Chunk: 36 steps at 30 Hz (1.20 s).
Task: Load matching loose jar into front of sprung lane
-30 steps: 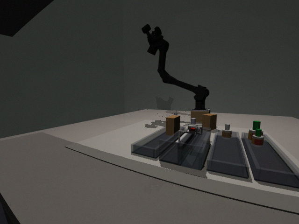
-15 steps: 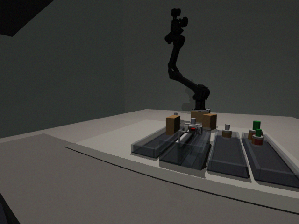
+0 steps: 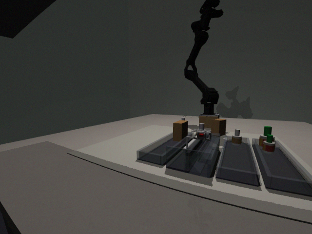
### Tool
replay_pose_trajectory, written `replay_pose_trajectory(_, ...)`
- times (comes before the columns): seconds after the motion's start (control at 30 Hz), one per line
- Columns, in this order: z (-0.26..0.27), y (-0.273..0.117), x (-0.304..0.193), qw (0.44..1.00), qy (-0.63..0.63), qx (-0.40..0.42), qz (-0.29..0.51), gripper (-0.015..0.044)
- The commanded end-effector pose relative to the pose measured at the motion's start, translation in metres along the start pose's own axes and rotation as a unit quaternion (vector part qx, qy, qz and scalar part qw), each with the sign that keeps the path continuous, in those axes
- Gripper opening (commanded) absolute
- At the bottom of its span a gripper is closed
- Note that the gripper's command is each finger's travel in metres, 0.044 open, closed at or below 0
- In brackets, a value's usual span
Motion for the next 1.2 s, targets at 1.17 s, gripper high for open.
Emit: replay_pose_trajectory(1.17,0.312,-0.268,-0.004,0.461,0.162,0.784,0.381,0.044)
Point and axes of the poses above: the point midway between the two fingers, 35 mm back from their tips, its own y axis out along the fingers, its own z axis across the jaws, x = y × z, the point moved 9 cm from there along -y, back along the fingers, and after that the axes turned 14 degrees about -y, right-handed, at the moved point
